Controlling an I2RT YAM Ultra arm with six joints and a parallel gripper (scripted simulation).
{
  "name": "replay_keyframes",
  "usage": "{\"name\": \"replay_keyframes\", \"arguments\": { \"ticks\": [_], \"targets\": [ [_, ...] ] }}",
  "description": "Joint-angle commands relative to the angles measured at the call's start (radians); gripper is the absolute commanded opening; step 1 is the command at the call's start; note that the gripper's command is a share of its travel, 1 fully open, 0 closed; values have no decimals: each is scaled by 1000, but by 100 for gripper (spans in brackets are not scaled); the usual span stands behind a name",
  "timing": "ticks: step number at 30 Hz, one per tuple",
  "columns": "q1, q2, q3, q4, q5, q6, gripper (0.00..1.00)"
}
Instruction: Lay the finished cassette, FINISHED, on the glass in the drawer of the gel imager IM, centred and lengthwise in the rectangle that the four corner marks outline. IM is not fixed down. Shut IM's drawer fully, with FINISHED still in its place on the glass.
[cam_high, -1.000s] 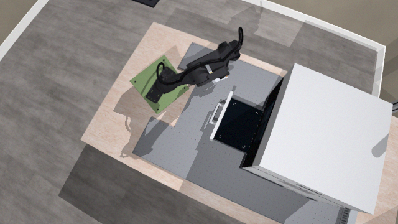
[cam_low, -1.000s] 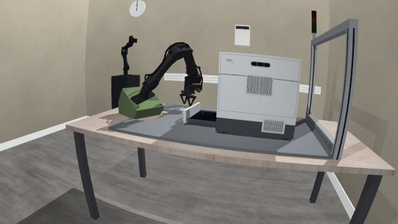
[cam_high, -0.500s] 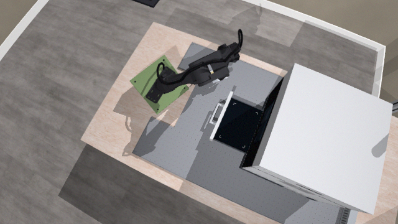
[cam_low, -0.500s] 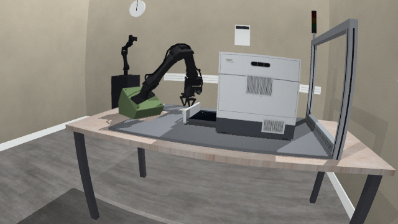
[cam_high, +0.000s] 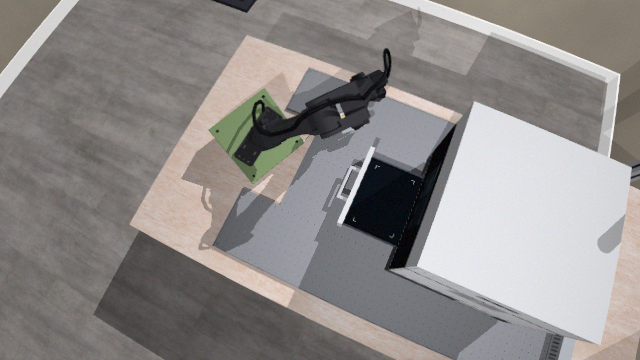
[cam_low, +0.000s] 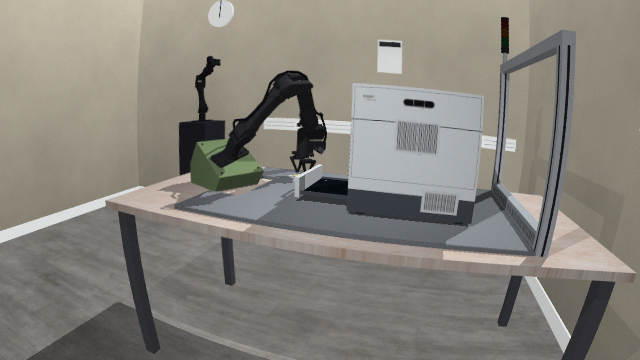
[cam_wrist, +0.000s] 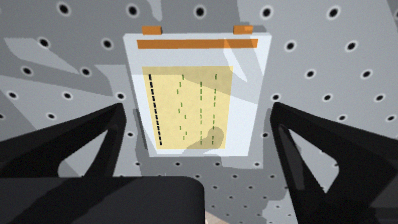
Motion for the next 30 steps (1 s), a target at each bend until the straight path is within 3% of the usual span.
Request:
{"name": "replay_keyframes", "arguments": {
  "ticks": [1,9,19,30],
  "targets": [
    [7,-8,-3,11,-1,-7,100],
    [17,-28,-27,16,-6,-11,100],
    [18,-33,16,-4,-5,-5,100],
    [3,-16,13,26,-7,-17,100]
  ]
}}
